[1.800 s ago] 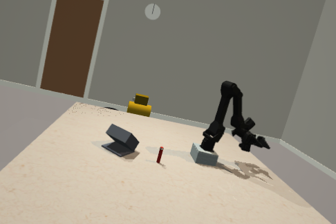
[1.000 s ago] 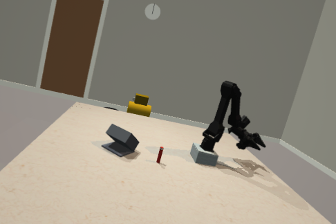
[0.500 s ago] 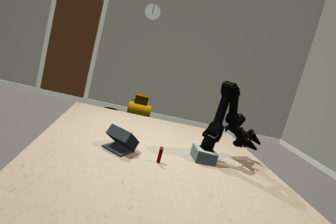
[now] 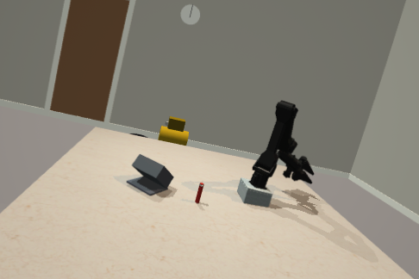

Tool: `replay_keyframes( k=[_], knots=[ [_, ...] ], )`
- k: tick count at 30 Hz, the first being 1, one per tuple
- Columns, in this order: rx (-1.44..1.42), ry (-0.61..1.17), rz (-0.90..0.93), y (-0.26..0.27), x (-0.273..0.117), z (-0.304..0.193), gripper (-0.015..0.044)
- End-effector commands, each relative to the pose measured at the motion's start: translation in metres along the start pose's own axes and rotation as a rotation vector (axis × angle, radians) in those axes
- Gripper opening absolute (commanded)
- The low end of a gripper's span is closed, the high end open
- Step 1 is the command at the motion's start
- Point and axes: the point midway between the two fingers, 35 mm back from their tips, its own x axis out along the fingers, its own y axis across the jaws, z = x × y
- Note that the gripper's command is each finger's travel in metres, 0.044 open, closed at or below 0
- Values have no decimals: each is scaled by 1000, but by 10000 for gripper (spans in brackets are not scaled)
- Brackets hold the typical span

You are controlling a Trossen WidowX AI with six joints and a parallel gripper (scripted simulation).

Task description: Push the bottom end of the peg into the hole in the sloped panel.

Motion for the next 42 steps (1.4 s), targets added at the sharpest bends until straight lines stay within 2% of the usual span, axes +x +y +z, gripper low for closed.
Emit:
replay_keyframes(
  k=[1, 26, 32, 42],
  knots=[
    [-18, -52, -51, -13, -11, 13, 440],
    [-27, -316, -293, -59, -93, 77, 440],
    [49, -377, -315, -61, -102, 85, 440],
    [34, -485, -385, -68, -142, 108, 440]
  ],
)
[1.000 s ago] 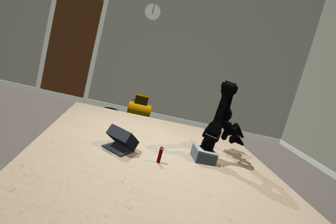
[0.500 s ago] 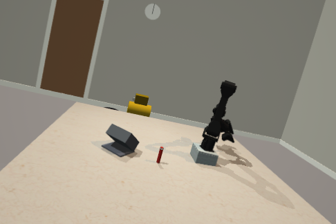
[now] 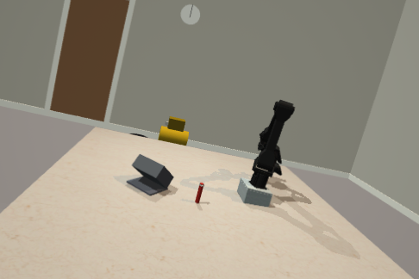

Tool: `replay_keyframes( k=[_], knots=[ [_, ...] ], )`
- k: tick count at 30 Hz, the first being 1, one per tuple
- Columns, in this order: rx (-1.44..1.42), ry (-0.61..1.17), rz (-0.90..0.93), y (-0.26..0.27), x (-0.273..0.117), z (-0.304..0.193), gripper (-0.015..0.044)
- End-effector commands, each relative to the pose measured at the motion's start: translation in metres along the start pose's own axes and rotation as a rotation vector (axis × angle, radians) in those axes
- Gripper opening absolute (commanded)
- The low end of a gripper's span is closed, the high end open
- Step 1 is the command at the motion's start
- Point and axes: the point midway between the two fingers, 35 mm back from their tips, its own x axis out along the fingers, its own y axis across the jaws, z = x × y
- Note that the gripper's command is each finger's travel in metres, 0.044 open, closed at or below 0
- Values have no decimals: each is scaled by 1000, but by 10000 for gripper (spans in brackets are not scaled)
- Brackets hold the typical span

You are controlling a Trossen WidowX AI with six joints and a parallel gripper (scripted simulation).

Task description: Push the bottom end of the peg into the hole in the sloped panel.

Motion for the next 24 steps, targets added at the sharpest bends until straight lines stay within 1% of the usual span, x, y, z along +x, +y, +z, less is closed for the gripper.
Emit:
replay_keyframes(
  k=[1, 14, 24],
  knots=[
    [2, -51, -30, -9, -10, 16, 440],
    [-27, -200, -98, -24, -47, 64, 440],
    [-68, -271, -114, -24, -70, 87, 440]
  ],
)
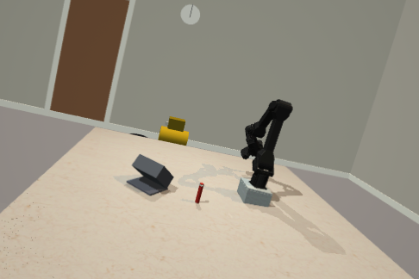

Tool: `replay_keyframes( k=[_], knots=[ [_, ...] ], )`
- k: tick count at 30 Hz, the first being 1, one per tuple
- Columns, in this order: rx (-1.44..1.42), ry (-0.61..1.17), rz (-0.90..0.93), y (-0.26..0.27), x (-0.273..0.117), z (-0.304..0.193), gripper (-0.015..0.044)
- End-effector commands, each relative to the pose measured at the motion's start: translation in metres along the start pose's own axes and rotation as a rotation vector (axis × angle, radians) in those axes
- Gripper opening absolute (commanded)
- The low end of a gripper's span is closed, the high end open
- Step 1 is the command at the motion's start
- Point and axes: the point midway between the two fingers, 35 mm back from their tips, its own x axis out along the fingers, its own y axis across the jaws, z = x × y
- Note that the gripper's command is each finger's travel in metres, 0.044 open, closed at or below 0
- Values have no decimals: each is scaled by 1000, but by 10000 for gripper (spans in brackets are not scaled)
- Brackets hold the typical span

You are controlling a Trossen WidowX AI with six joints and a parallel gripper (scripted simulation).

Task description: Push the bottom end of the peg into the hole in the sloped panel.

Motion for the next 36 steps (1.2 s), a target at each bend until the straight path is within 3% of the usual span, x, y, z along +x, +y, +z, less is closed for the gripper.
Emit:
replay_keyframes(
  k=[1, 36],
  knots=[
    [-7, -37, -14, -4, -8, 13, 440],
    [-133, -390, -89, 4, -108, 136, 440]
  ],
)
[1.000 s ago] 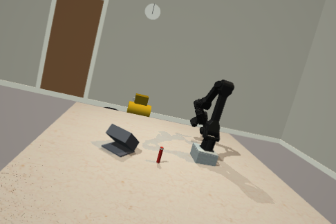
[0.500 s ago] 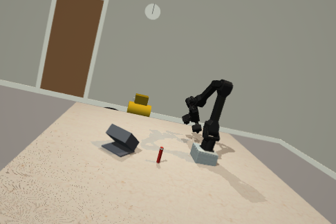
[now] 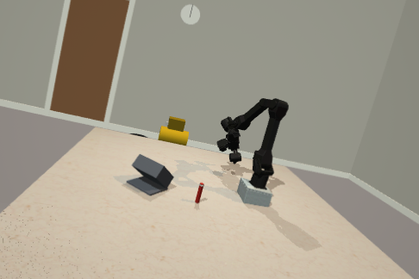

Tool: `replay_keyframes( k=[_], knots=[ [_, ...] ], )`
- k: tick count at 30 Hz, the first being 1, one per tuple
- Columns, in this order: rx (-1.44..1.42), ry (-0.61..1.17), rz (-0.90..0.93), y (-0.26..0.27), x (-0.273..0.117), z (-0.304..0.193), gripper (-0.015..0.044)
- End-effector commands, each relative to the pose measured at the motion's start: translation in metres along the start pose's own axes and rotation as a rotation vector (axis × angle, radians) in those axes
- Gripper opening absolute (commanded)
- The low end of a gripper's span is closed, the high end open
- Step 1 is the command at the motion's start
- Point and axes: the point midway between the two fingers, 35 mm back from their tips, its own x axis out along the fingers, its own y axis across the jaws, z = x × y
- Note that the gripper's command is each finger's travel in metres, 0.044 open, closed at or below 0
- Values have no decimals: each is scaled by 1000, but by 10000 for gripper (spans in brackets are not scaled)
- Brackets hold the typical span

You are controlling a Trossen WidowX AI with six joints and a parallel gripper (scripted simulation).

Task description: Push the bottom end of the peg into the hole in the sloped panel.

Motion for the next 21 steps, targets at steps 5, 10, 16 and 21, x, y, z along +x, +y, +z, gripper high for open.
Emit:
replay_keyframes(
  k=[5, 10, 16, 21],
  knots=[
    [-11, -82, 3, 3, -17, 34, 440],
    [-29, -132, 11, 8, -28, 53, 440],
    [-56, -187, 19, 16, -42, 75, 440],
    [-80, -225, 17, 23, -53, 89, 440]
  ],
)
